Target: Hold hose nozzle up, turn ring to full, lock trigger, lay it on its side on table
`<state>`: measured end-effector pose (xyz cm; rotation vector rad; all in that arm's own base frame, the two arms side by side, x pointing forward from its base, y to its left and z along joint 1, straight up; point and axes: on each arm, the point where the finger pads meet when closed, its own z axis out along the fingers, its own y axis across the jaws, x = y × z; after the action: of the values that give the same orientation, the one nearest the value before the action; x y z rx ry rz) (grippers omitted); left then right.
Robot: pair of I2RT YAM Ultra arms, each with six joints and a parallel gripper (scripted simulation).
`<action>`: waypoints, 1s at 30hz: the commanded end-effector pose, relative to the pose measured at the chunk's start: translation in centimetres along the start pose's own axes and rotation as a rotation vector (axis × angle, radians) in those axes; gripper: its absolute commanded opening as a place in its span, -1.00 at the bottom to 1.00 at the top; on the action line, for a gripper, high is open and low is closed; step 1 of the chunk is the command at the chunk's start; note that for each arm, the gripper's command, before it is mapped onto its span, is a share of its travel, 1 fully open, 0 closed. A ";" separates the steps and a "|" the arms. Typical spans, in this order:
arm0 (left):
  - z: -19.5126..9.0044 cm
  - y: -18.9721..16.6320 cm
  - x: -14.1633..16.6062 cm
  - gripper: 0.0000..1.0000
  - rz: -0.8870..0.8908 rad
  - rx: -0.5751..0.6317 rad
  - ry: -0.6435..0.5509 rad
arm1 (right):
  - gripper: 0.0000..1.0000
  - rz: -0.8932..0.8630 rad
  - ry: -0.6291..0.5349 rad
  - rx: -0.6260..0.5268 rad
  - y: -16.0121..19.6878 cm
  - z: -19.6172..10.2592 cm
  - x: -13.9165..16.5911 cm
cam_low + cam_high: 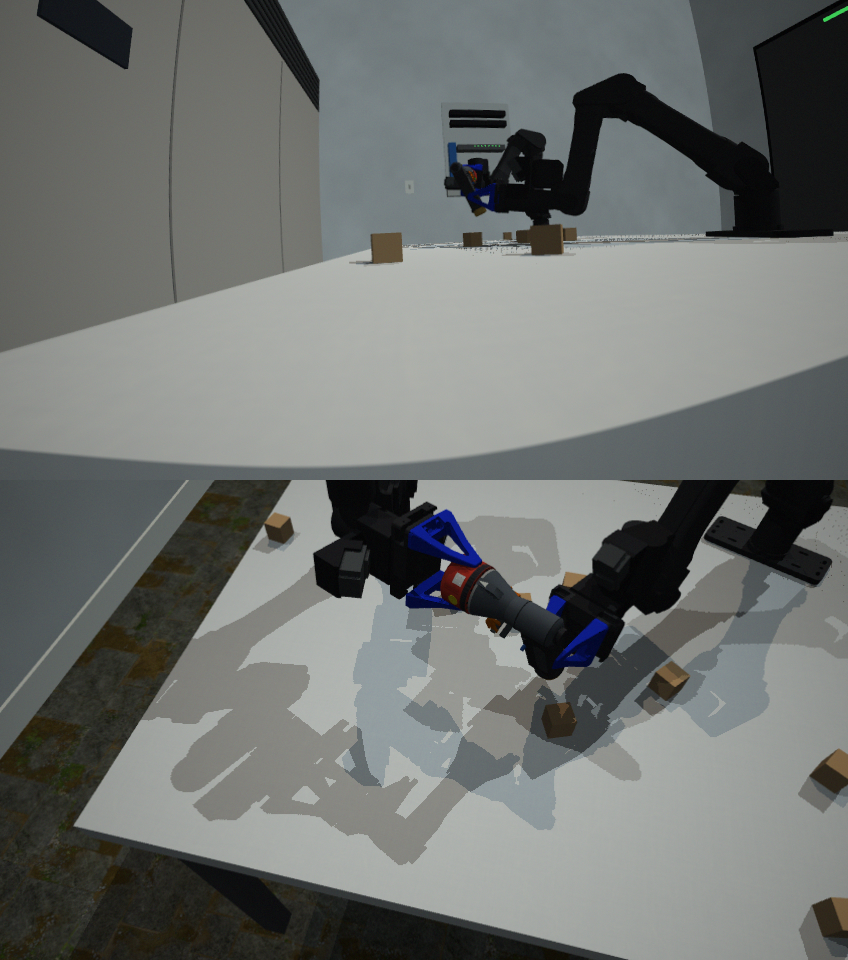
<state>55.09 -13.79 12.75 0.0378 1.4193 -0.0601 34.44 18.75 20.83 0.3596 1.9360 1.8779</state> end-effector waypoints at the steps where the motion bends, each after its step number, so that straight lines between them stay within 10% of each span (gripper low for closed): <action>1: 1.1 0.2 -5.5 -0.28 -0.050 -0.006 -0.160 | -1.00 -0.290 -0.023 -0.014 2.0 -0.1 -1.4; 10: 1.1 0.3 -5.5 -0.28 -0.050 -0.010 -0.160 | -1.00 -0.478 -0.016 -0.022 2.1 0.3 -0.7; 11: 1.1 0.3 -5.5 -0.28 -0.050 -0.010 -0.160 | 0.74 -0.529 -0.024 -0.020 1.5 0.0 -0.8; 30: 1.1 0.3 -5.4 -0.28 -0.048 -0.008 -0.159 | 0.74 -0.486 -0.014 0.007 0.0 -1.5 -0.1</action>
<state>55.09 -13.82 12.77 0.0398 1.4185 -0.0601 34.43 18.27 20.73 -0.0833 1.8208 1.5596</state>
